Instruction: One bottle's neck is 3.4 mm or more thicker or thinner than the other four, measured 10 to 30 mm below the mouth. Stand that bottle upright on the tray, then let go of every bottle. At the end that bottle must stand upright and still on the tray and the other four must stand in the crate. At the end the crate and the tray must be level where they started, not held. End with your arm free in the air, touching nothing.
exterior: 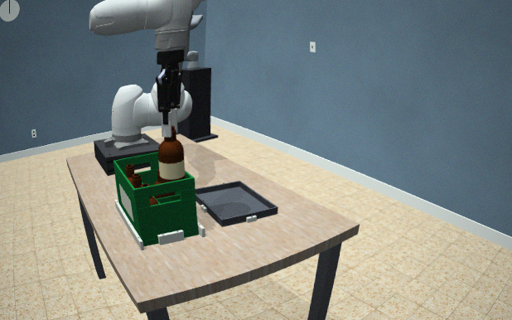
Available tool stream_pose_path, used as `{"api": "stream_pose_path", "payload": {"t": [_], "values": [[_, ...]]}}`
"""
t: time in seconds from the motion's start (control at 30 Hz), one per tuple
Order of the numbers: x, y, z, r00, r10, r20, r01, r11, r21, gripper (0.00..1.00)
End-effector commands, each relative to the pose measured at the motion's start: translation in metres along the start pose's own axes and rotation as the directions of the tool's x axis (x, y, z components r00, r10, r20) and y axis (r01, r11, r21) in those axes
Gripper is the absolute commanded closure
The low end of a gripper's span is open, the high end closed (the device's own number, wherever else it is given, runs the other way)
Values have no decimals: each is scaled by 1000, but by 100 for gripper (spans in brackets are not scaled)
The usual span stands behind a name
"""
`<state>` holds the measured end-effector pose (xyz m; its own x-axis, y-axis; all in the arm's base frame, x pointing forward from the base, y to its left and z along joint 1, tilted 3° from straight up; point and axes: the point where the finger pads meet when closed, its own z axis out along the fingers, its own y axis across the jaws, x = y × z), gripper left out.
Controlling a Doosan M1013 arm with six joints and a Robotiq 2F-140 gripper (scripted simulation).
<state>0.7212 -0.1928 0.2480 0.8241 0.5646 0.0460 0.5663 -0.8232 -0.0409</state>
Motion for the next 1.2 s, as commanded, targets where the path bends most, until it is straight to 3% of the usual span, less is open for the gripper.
{"api": "stream_pose_path", "payload": {"t": [0.0,1.17], "values": [[-2,3,-8,1000,3,2,-3,1000,-6,100],[-2,3,-17,1000,3,2,-3,1000,-6,100]]}}
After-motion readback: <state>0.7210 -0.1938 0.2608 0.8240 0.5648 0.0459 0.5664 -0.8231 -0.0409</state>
